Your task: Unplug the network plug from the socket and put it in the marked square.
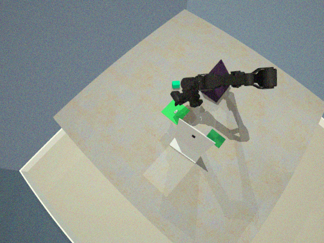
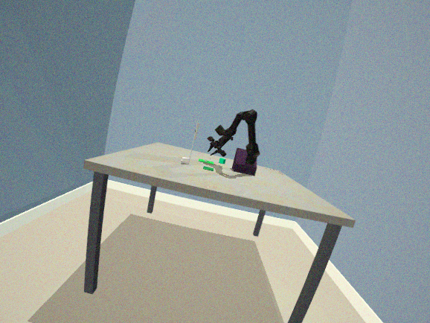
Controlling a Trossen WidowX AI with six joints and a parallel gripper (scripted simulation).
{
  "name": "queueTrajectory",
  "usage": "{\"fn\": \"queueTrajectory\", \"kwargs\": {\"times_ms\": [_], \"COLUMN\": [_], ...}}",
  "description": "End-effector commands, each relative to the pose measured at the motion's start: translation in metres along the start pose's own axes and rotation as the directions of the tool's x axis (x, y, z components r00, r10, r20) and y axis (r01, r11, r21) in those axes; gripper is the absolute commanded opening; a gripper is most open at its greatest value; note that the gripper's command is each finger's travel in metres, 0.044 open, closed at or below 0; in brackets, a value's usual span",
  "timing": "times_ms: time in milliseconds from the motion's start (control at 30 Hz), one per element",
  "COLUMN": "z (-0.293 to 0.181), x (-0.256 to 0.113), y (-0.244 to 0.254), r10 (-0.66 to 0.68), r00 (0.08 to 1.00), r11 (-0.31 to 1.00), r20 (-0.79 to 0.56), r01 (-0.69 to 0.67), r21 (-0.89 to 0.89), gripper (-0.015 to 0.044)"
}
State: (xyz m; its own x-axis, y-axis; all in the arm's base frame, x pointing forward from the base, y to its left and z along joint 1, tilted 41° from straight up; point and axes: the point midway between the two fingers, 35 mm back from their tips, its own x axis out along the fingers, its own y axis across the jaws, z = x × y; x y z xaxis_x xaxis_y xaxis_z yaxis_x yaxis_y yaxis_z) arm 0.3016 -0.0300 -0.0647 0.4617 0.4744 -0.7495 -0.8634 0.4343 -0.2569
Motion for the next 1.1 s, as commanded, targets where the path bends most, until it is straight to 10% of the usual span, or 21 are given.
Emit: {"fn": "queueTrajectory", "kwargs": {"times_ms": [0, 1067], "z": [0.000, 0.001], "x": [-0.006, -0.046], "y": [-0.007, -0.025], "r10": [-0.006, -0.001], "r00": [1.000, 1.000], "r11": [1.000, 1.000], "r20": [0.004, 0.000], "r01": [0.006, 0.001], "r21": [-0.007, 0.001], "gripper": [0.0156, 0.0156]}}
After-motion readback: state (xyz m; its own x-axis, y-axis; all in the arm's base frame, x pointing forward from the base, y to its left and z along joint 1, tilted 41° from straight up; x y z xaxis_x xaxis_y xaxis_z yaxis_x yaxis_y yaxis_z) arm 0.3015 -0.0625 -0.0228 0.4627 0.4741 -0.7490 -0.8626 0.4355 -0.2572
